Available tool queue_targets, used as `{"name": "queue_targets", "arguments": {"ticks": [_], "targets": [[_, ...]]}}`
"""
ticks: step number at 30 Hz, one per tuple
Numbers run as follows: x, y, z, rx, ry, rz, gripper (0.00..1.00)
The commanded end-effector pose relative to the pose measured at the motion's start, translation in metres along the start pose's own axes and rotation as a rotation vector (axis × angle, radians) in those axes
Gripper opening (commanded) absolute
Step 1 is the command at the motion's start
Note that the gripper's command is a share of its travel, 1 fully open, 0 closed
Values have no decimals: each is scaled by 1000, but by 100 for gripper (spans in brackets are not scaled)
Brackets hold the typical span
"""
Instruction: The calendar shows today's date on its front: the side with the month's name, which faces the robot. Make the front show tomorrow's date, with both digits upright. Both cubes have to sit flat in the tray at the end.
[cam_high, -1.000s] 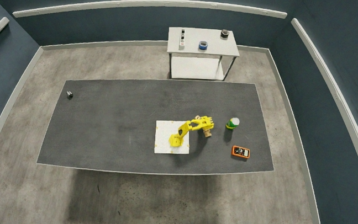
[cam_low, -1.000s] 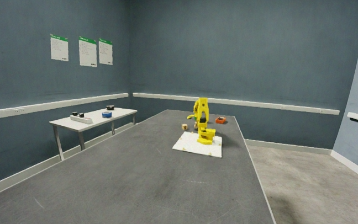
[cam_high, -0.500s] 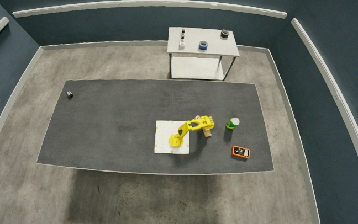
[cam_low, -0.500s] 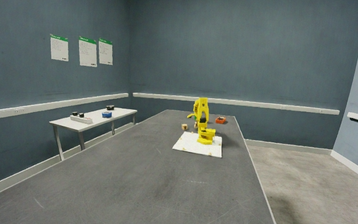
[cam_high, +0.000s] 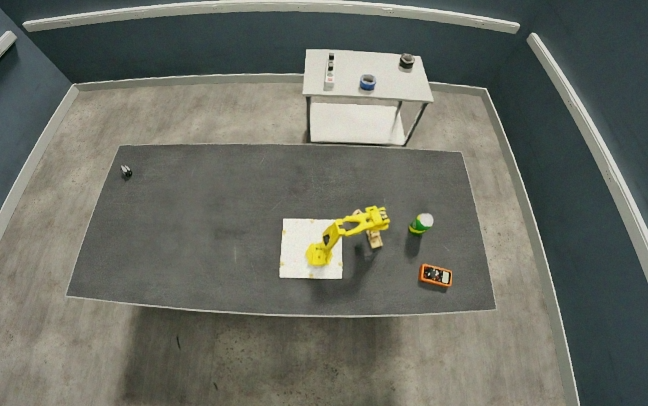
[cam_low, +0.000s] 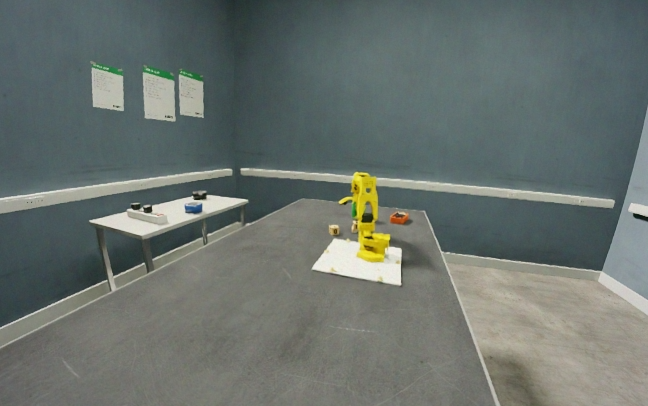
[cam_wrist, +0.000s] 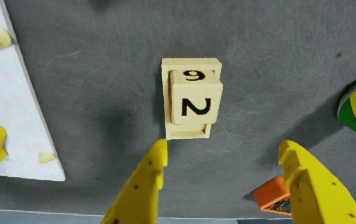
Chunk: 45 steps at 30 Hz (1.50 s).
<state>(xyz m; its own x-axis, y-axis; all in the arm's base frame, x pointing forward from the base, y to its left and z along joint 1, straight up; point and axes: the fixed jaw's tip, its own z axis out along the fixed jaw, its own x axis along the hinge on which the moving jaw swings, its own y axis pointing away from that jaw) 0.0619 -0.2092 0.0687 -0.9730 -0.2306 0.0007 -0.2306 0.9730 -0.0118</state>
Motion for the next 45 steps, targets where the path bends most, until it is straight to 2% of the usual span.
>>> {"name": "queue_targets", "arguments": {"ticks": [1,23,27,31,37,39,45], "targets": [[1,-1,-8,18,-2,-4,36],[1,-1,-8,19,-2,-4,36],[1,-2,-11,36,-3,-4,36],[1,-4,-23,100,-6,-4,36],[1,-6,-56,268,-14,-4,35],[1,-6,-56,268,-14,-4,35],[1,-3,-88,437,-22,-4,35]]}}
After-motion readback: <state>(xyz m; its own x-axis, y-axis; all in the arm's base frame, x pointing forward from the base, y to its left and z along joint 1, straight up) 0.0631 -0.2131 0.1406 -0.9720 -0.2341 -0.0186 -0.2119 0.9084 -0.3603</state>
